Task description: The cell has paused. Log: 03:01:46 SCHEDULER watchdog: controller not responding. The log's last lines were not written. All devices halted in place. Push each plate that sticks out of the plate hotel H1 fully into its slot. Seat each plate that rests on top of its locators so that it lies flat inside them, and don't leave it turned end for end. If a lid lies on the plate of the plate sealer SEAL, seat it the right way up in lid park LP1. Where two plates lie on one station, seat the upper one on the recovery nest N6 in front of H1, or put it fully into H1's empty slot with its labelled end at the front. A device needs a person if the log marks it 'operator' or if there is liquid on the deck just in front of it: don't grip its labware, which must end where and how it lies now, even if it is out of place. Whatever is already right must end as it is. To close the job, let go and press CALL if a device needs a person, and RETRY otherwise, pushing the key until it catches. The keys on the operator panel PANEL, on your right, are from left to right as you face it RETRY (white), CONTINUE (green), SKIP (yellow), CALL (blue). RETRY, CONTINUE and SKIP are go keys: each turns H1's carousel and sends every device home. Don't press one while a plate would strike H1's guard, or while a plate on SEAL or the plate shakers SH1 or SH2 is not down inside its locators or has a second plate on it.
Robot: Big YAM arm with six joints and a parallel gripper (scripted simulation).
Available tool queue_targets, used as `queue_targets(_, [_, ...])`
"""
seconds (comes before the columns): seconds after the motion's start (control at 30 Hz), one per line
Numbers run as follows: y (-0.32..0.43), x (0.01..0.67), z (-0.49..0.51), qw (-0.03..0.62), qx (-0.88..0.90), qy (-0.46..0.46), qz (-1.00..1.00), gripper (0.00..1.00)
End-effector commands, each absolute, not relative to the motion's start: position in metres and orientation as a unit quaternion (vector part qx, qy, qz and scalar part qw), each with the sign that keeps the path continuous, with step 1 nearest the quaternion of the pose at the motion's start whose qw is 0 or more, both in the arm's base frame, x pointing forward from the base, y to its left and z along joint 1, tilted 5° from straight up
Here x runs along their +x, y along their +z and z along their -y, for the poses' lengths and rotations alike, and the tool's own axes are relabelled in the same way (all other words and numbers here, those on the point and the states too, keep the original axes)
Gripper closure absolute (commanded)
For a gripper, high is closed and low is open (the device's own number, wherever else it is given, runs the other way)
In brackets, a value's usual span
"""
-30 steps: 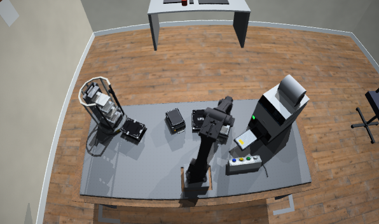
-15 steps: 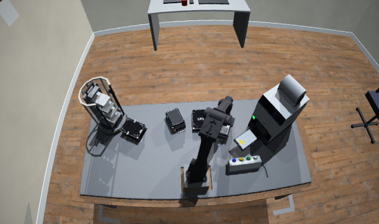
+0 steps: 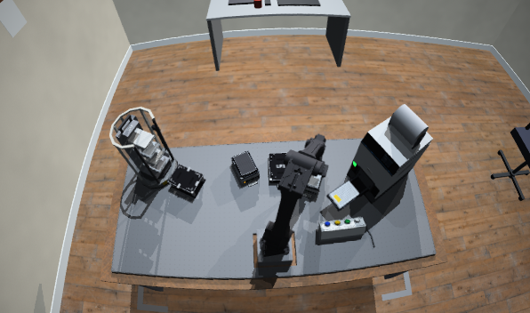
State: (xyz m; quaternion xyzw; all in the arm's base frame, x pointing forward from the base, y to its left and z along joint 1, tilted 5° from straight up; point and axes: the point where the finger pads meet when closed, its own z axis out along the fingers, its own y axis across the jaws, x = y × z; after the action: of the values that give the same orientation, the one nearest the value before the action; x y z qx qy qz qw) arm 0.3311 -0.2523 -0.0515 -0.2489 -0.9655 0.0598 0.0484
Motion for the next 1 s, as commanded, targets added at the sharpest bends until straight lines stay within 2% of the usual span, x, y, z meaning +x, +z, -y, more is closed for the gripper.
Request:
queue_targets(0.0, [-0.060,0.326,0.258,0.051,-0.250,0.059,0.965,0.00])
queue_targets(0.53, [-0.060,0.326,0.258,0.051,-0.250,0.059,0.965,0.00])
queue_targets(0.63, [-0.025,0.346,0.271,0.025,-0.253,0.069,0.965,0.00])
queue_targets(0.97, [0.000,0.349,0.271,0.023,-0.256,0.069,0.964,0.00])
